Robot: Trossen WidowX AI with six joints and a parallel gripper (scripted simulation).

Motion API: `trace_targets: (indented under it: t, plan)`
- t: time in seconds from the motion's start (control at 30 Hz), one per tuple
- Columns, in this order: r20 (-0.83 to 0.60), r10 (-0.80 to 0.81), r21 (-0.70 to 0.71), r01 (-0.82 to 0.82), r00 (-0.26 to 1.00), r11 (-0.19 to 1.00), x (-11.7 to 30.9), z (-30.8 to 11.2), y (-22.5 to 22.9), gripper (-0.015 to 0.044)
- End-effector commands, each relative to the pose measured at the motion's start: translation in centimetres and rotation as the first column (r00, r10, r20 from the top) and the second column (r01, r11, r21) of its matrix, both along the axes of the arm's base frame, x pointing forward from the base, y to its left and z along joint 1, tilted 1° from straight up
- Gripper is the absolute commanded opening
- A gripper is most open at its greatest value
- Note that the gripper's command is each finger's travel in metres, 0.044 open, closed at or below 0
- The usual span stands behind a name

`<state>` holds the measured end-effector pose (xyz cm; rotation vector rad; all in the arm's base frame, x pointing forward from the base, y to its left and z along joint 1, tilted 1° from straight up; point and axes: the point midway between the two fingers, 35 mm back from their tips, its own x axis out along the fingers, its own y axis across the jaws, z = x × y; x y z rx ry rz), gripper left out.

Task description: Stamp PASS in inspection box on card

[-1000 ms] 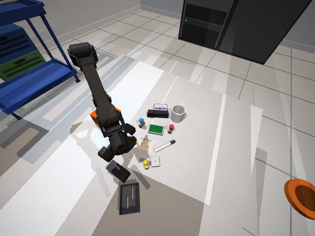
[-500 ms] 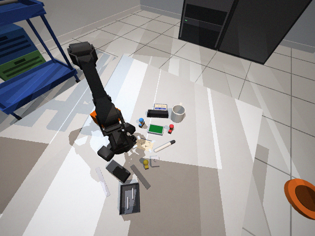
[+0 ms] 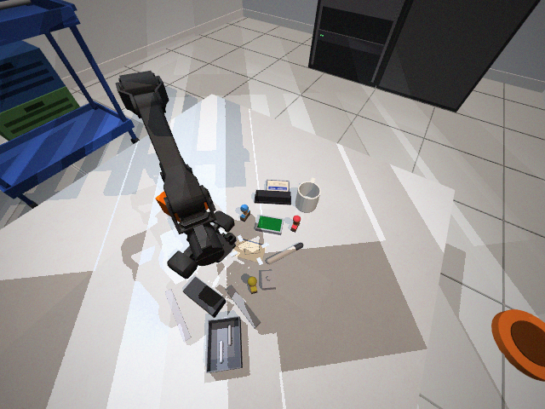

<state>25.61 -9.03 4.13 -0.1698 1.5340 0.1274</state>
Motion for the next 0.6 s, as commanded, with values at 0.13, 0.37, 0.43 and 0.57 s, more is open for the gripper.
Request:
trace_targets:
  t: [0.13,0.37,0.43,0.57]
  plan:
    - [0.0,-0.004,-0.006,0.004,1.0,1.0,0.4,0.3,0.5,0.0]
    - [0.001,-0.004,-0.003,0.004,1.0,1.0,2.0,0.5,3.6,0.0]
    - [0.001,-0.004,-0.002,0.004,1.0,1.0,2.3,0.6,4.5,0.0]
    - [0.002,-0.004,0.0,0.004,1.0,1.0,3.0,0.7,6.4,0.0]
